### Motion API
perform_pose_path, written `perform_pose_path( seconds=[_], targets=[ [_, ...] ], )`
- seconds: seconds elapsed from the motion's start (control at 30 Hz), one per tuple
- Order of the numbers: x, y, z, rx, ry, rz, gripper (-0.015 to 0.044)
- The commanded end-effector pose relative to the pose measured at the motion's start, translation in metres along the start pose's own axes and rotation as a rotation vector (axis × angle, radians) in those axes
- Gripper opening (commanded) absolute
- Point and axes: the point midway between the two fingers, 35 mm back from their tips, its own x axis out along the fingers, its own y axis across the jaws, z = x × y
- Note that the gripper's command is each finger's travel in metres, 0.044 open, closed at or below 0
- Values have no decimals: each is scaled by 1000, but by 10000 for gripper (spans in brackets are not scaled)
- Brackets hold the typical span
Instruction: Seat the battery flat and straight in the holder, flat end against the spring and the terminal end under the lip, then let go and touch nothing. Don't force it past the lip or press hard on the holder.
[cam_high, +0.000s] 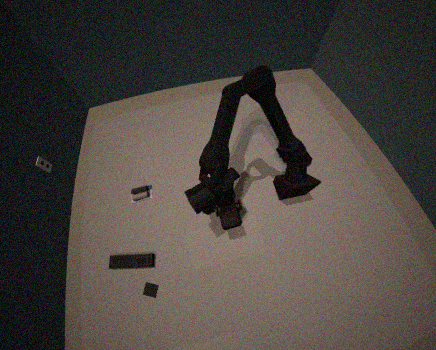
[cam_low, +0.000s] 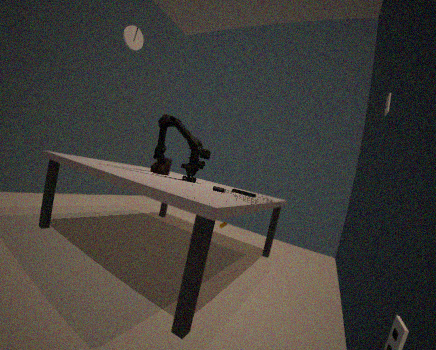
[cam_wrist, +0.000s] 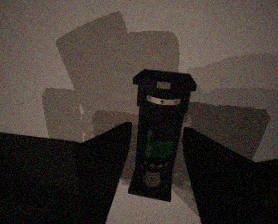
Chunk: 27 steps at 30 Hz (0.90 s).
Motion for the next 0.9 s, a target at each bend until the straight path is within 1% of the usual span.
perform_pose_path(
  seconds=[0.0, 0.07, 0.27, 0.33, 0.87],
  targets=[
    [-4, 0, 0, 9, 2, 5, 179],
    [-7, 1, 1, 1, -2, 2, 232],
    [-62, 8, 0, 6, 1, 8, 389],
    [-74, 9, -2, 8, 2, 8, 440],
    [-75, 11, 0, 8, 2, 8, 440]
  ],
)
